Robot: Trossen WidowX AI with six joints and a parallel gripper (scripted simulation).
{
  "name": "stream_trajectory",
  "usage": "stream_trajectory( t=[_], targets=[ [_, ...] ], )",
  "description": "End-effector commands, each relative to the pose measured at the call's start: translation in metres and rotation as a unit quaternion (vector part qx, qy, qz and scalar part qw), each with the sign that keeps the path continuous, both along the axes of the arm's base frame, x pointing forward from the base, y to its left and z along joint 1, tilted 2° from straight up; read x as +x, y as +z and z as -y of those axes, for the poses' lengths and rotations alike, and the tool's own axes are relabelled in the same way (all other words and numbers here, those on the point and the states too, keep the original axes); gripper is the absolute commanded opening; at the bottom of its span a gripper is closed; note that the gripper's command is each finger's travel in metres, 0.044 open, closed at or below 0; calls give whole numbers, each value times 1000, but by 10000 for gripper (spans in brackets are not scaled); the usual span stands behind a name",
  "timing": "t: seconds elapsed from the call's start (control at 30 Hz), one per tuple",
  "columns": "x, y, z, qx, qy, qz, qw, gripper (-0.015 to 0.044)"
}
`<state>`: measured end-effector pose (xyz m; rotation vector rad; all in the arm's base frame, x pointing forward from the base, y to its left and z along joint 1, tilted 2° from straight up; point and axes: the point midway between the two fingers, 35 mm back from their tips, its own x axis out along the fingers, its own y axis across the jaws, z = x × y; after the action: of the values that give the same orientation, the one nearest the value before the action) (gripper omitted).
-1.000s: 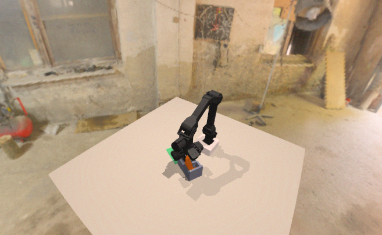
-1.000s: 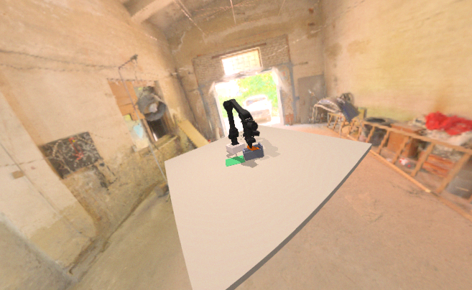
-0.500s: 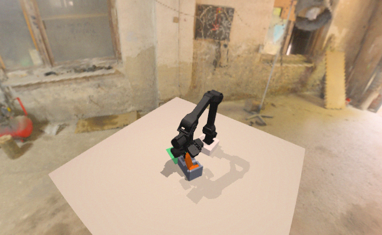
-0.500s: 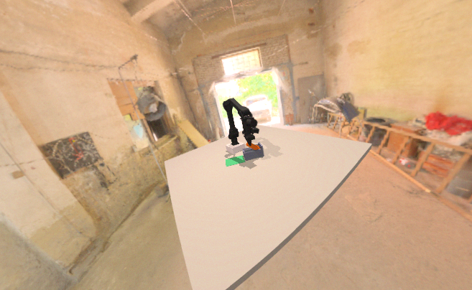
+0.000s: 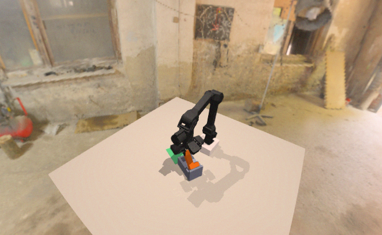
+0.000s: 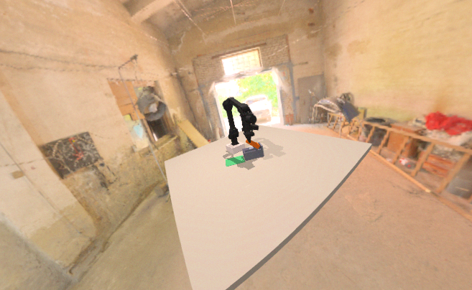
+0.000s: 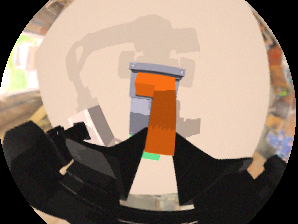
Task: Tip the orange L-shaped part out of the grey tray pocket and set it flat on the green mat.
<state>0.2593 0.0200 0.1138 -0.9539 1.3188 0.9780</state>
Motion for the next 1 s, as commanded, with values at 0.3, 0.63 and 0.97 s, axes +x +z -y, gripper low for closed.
stream_trajectory(
  t=[0.3, 0.63, 0.97],
  targets=[
    [0, 23, 0, 2, 2, 2, 1000, 0],
    [-4, 21, 9, 2, 2, 2, 1000, 0],
    [-18, 19, 48, 0, 2, 1, 1000, 0]
  ],
)
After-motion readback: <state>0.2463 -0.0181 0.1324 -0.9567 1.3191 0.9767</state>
